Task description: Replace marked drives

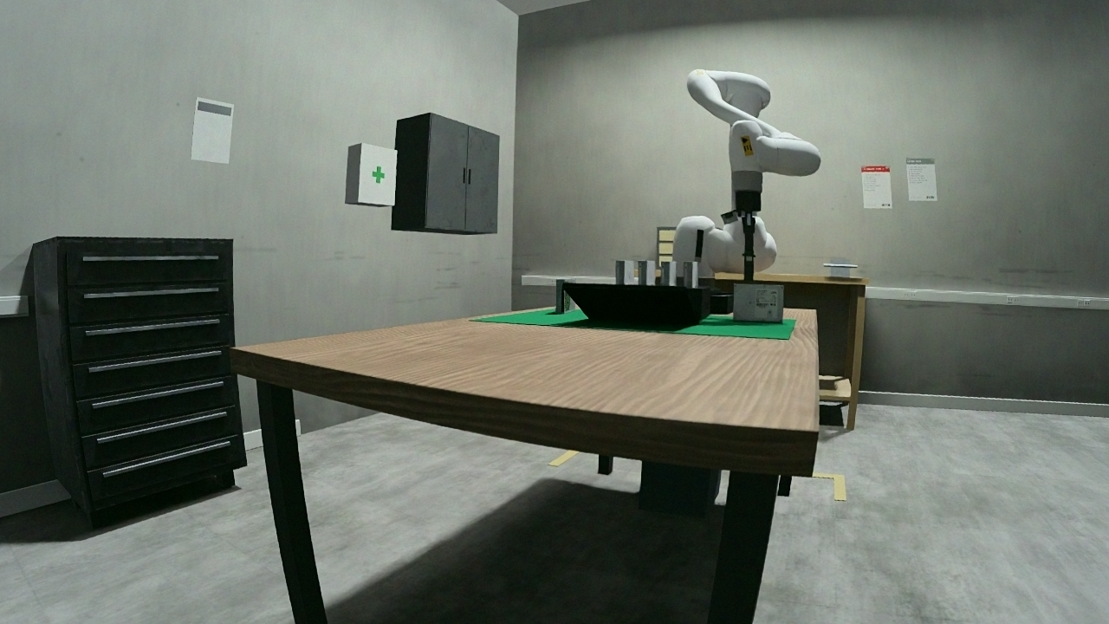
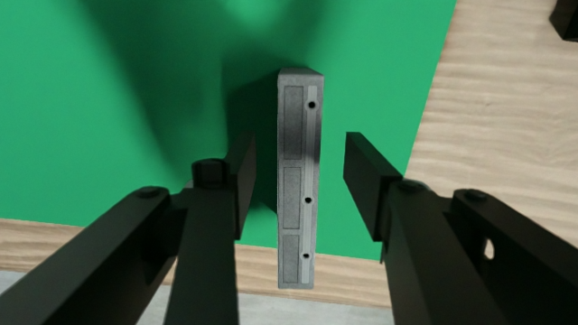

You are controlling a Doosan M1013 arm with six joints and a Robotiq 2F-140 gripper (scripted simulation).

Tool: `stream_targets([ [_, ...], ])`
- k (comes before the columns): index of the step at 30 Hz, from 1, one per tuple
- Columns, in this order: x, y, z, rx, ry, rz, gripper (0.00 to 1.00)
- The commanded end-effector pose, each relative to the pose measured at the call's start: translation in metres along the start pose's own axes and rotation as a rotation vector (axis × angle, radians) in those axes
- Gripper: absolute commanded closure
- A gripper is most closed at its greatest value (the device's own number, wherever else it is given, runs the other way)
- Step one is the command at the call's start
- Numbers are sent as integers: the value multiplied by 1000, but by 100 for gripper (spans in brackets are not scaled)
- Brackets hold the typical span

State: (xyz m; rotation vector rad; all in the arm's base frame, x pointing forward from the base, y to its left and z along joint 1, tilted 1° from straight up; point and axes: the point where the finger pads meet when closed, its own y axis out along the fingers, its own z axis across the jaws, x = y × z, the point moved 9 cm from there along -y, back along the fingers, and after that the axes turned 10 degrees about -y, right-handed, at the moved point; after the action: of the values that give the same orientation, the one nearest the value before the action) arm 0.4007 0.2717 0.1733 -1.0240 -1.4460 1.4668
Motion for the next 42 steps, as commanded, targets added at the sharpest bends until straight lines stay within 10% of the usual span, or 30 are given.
stream_targets([
  [1, 0, 1, 0, -1, 0, -1, 60],
  [42, 0, 12, 0, -1, 0, -1, 60],
])
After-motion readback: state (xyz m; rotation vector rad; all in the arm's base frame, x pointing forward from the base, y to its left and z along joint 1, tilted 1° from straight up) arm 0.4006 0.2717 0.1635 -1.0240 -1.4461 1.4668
